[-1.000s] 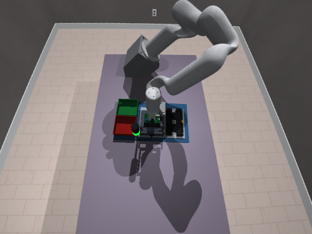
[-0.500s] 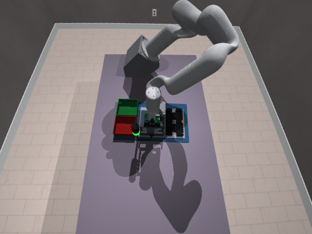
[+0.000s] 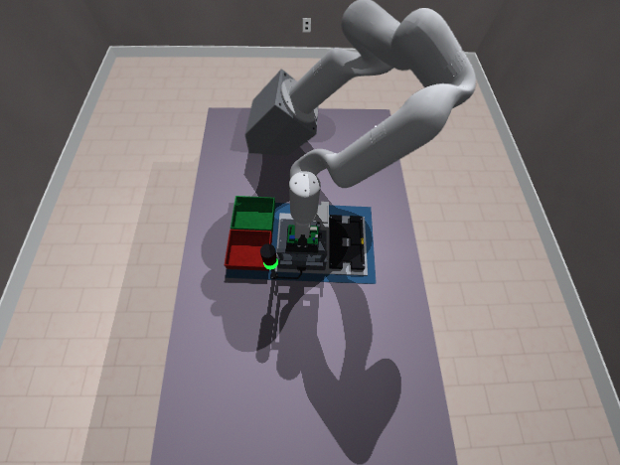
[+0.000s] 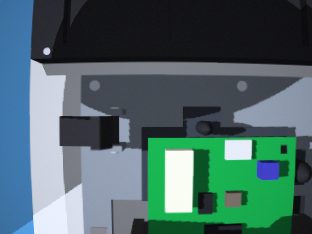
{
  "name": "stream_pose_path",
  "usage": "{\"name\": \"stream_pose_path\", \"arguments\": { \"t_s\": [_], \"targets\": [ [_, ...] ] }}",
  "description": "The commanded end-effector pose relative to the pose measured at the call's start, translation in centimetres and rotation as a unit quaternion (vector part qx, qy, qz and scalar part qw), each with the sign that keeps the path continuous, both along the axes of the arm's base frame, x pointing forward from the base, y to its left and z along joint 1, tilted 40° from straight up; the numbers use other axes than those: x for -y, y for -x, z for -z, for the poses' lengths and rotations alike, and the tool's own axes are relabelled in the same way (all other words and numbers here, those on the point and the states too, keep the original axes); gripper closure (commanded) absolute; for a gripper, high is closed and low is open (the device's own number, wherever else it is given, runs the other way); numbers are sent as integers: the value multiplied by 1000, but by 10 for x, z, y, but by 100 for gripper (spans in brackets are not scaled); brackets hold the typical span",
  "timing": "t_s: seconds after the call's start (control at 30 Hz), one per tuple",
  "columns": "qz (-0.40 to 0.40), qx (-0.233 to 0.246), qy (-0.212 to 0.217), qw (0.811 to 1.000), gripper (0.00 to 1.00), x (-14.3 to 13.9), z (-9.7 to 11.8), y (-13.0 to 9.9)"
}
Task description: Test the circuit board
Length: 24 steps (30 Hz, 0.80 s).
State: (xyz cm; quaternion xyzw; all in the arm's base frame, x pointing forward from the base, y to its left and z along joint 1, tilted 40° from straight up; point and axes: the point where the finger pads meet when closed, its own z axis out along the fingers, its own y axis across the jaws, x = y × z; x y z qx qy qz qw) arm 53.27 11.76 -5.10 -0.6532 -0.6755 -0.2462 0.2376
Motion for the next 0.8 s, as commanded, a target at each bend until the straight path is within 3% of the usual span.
{"name": "stream_pose_path", "arguments": {
  "t_s": [0.0, 0.77],
  "targets": [
    [0, 1, 0, 1000, 21, 1, -1, -1],
    [0, 1, 0, 1000, 21, 8, -10, -1]
  ]
}}
